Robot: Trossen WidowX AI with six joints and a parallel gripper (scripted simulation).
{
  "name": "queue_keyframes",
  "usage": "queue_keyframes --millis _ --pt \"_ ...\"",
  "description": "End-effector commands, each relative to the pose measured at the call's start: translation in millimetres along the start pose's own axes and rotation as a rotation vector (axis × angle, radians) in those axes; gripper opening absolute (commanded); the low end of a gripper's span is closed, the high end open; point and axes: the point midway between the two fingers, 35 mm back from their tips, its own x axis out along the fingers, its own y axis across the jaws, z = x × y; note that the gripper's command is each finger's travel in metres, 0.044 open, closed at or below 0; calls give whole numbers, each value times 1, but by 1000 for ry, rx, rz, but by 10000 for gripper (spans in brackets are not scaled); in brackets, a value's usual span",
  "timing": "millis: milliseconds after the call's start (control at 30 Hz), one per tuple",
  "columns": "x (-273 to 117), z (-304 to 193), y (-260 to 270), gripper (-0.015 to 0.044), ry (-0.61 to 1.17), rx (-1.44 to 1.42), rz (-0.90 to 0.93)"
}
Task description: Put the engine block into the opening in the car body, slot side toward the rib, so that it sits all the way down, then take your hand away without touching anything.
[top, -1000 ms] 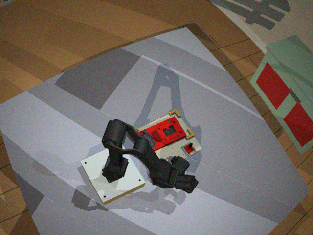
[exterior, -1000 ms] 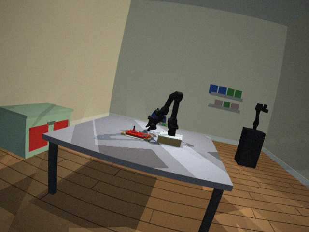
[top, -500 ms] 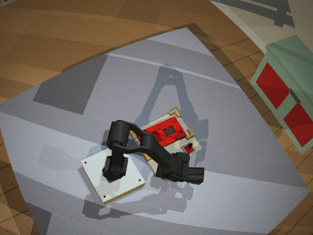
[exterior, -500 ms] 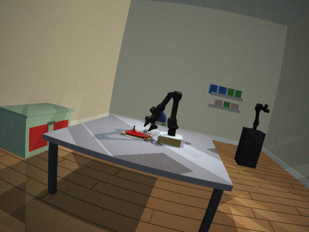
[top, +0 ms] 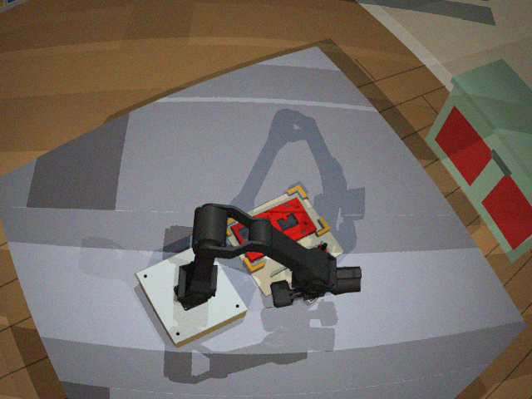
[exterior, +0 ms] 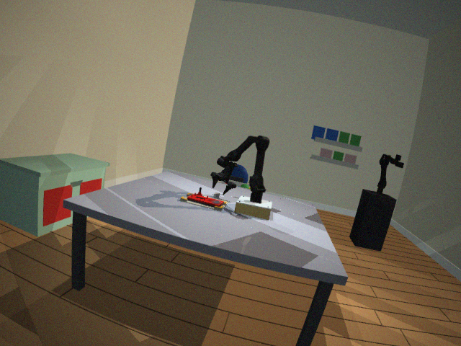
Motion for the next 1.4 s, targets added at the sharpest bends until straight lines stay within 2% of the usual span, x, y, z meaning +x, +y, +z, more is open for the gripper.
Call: queue_keyframes --millis 0,467,800,1367 --pt "-2 1 -1 440 31 -110 54" --pt "-19 7 -2 440 102 -498 237" --pt "-16 13 -12 440 102 -503 238" --pt "13 8 -6 440 102 -503 238"
